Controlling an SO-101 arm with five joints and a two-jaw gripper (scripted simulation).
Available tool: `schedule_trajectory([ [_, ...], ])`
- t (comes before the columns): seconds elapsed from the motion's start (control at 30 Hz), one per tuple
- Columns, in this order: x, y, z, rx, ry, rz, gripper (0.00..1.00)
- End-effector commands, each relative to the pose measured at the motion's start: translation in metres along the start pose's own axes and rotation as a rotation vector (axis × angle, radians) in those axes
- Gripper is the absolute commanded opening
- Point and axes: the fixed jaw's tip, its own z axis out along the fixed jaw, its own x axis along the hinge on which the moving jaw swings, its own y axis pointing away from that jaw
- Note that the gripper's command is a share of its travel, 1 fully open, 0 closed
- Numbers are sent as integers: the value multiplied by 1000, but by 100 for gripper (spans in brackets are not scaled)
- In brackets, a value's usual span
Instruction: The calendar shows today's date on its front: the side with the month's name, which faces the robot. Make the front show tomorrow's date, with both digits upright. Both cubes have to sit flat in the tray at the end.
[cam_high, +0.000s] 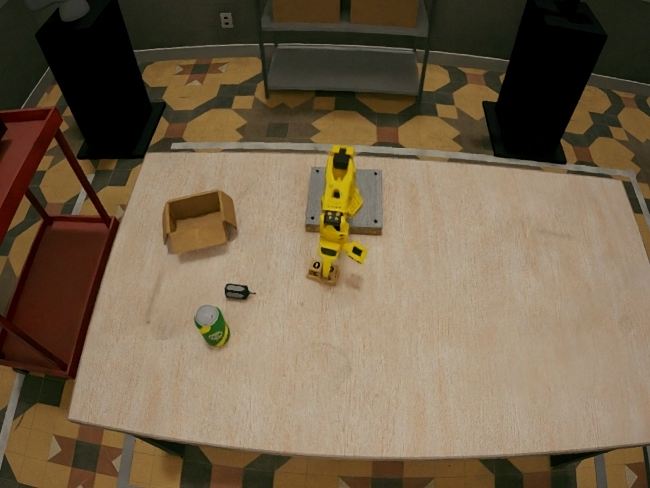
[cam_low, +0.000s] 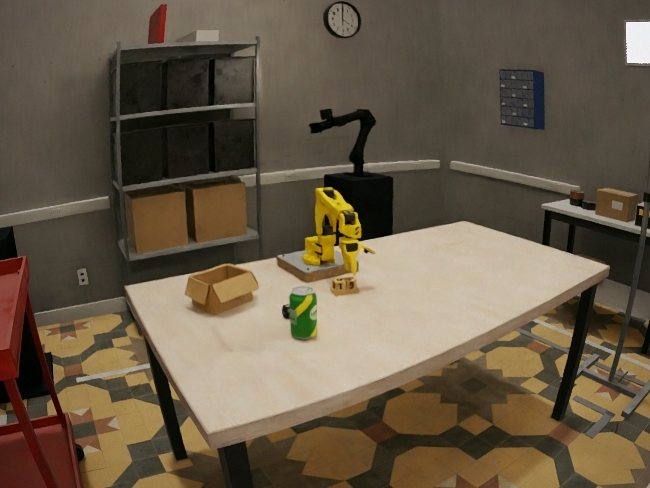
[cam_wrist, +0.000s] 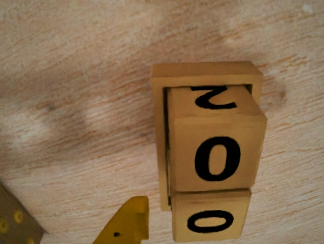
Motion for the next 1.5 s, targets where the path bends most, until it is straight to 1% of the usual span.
schedule_trajectory([
  [0.0, -1, 1, 5, -7, 0, 3, 35],
  [0.07, -1, 1, 6, -7, 0, 3, 35],
  [0.53, -1, 2, 28, -7, 0, 3, 35],
  [0.6, -1, 2, 28, -7, 0, 3, 35],
  [0.8, -1, 2, 34, -7, 0, 3, 35],
  [1.0, -1, 3, 36, -7, 0, 3, 35],
  [1.47, -1, 2, 36, -7, 0, 3, 34],
])
